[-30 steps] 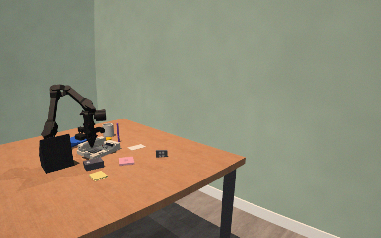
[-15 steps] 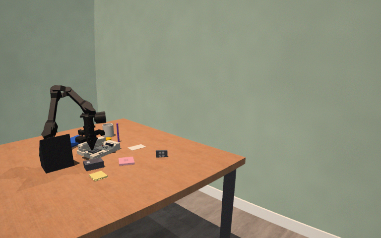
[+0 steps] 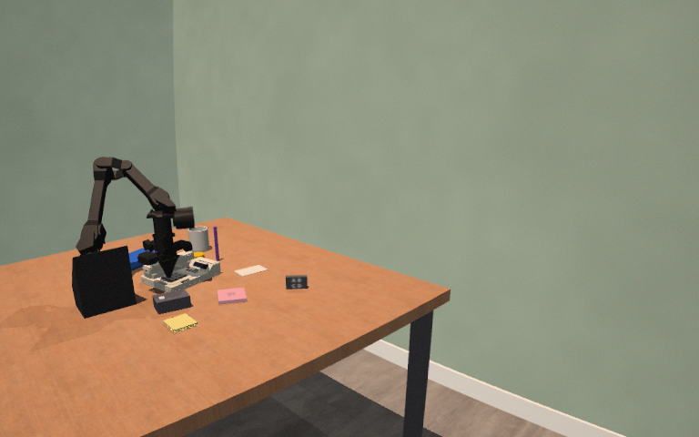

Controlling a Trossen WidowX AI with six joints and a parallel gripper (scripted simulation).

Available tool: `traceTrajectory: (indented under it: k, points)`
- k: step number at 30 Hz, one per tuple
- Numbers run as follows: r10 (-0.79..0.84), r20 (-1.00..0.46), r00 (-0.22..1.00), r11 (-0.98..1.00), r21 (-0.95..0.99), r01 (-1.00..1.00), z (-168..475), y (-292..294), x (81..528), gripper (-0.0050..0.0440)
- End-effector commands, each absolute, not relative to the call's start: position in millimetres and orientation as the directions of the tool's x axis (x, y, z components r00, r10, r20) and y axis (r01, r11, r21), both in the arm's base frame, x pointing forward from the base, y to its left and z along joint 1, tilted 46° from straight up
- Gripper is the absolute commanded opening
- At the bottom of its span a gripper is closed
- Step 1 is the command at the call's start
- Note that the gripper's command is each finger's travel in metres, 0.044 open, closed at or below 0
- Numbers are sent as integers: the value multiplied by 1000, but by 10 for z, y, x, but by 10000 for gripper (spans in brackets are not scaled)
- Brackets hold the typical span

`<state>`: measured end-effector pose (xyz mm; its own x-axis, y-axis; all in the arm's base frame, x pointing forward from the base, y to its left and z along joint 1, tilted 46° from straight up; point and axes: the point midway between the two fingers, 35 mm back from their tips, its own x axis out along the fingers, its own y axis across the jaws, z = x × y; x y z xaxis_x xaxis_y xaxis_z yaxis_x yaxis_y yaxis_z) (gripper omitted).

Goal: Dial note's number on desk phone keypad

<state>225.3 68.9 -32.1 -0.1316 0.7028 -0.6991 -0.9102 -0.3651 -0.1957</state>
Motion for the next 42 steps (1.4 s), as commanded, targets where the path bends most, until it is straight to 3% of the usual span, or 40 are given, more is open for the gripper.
traceTrajectory:
  k: [1, 42]
  points:
    - [707, -695, -133, -360, -191, -913, -322, 699, 2245, -50]
    - [706, -696, -133, -360, -191, -913, -189, 562, 2274, -50]
